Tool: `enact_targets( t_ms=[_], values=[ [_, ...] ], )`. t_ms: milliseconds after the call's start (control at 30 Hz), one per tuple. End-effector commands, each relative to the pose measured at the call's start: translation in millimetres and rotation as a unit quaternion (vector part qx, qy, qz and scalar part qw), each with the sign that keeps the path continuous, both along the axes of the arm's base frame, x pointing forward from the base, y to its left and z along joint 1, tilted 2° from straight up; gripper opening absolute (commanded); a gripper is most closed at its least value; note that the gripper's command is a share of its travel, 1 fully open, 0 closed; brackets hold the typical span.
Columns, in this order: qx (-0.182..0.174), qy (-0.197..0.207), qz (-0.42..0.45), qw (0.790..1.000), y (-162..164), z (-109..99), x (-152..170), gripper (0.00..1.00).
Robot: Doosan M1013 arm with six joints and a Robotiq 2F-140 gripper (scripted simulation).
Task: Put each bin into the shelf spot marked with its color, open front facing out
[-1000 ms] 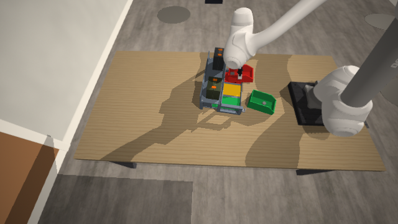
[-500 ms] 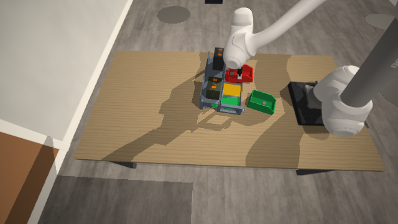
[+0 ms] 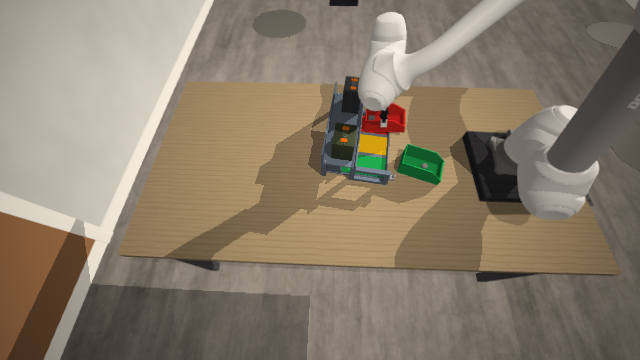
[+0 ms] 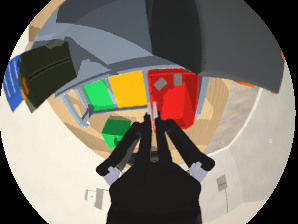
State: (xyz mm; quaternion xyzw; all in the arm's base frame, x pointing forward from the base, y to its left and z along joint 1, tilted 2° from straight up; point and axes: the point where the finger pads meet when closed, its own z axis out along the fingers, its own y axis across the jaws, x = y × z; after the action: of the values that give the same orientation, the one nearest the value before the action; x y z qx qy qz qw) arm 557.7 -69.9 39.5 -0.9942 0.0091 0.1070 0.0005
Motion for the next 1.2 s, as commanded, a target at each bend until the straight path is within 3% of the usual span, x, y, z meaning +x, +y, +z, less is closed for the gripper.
enact_targets(
  t_ms=[0, 1167],
  values=[
    [0.0, -0.001, 0.0, 1.0, 0.0, -0.1, 1.3, 0.1],
    [0.0, -0.01, 0.0, 1.0, -0.2, -1.5, 10.0, 0.1]
  ],
)
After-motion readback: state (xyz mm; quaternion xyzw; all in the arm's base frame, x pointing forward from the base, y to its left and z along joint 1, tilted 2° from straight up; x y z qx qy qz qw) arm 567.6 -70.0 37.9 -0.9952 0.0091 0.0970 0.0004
